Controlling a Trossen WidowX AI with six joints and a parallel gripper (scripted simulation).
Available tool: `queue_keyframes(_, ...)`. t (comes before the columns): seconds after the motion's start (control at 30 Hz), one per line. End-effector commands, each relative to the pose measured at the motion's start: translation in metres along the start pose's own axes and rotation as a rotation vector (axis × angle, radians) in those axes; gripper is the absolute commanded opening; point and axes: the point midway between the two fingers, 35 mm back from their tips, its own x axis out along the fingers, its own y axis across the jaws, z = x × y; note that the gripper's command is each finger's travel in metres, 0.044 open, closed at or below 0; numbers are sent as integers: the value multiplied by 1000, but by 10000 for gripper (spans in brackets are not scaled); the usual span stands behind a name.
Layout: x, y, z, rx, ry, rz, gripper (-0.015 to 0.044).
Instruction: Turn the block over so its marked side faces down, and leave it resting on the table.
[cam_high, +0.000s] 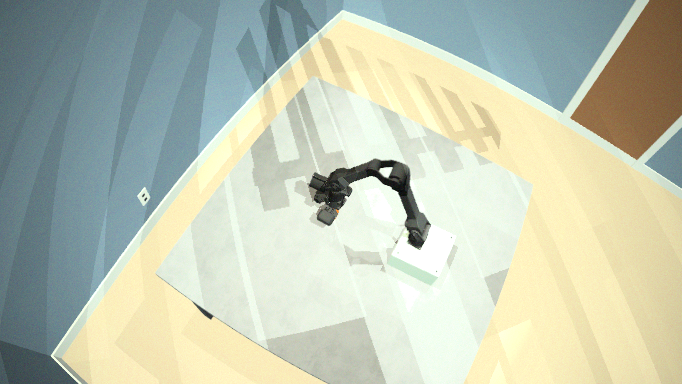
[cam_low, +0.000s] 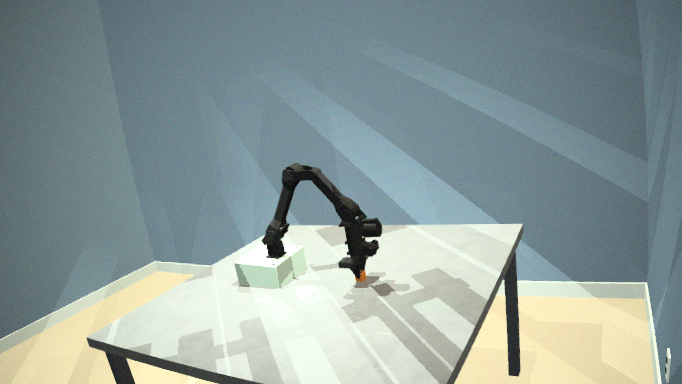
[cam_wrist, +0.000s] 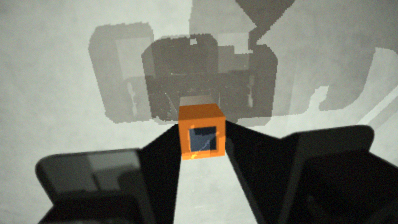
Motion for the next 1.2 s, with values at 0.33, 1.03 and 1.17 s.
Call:
queue_keyframes(0.33, -29, 0, 0, -4, -1, -4, 0)
queue_keyframes(1.03, -17, 0, 2, -8, -268, -3, 0)
queue_keyframes(1.17, -16, 0, 1, -7, -333, -3, 0)
